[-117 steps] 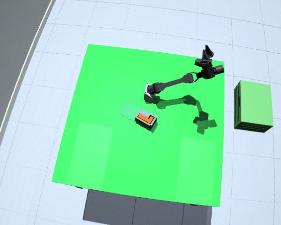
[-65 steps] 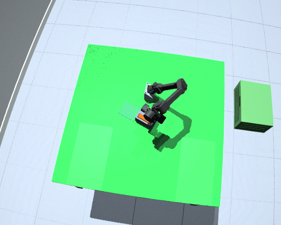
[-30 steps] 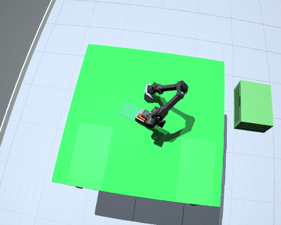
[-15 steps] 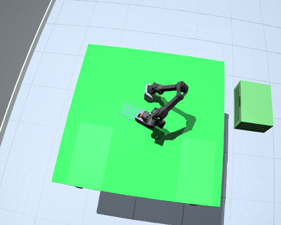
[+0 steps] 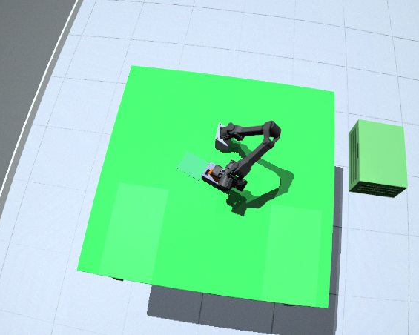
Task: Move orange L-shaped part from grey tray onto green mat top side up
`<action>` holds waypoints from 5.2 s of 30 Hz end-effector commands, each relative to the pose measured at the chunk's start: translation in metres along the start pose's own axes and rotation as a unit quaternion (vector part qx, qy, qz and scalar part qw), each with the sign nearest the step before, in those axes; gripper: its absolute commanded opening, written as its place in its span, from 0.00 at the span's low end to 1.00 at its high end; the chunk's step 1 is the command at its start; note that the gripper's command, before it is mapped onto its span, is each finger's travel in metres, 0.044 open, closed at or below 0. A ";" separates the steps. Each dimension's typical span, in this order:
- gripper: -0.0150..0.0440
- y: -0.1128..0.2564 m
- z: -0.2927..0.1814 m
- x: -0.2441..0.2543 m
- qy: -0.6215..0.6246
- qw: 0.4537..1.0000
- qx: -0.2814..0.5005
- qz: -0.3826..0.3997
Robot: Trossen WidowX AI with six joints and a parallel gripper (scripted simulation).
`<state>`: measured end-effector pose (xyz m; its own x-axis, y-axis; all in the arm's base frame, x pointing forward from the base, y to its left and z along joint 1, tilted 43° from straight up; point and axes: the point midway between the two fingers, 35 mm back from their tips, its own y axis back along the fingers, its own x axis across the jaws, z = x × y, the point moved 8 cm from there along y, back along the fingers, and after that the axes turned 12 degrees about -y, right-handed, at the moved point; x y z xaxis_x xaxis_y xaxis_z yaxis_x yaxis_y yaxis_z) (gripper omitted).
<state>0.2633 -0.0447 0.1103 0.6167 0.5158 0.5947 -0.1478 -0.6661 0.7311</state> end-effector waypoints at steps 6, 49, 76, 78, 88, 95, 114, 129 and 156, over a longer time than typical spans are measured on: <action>0.56 0.013 -0.001 0.009 -0.001 1.000 -0.002 0.000; 0.69 0.103 0.003 -0.007 0.036 0.999 -0.003 0.000; 0.73 0.107 0.027 -0.074 0.706 0.708 0.001 -0.004; 0.73 0.107 0.027 -0.074 0.706 0.708 0.001 -0.004; 0.73 0.080 0.027 -0.074 0.706 0.708 0.001 -0.004; 0.73 0.072 0.027 -0.074 0.706 0.708 0.001 -0.004; 0.73 0.041 0.028 -0.074 0.706 0.708 0.000 -0.004; 0.54 0.031 0.028 -0.074 0.709 0.705 0.001 -0.006; 0.25 0.043 0.028 -0.074 0.707 0.707 0.001 -0.005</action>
<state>0.2321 -0.1217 0.0838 -0.7702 0.5401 0.3392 -0.1417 -0.6635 0.7347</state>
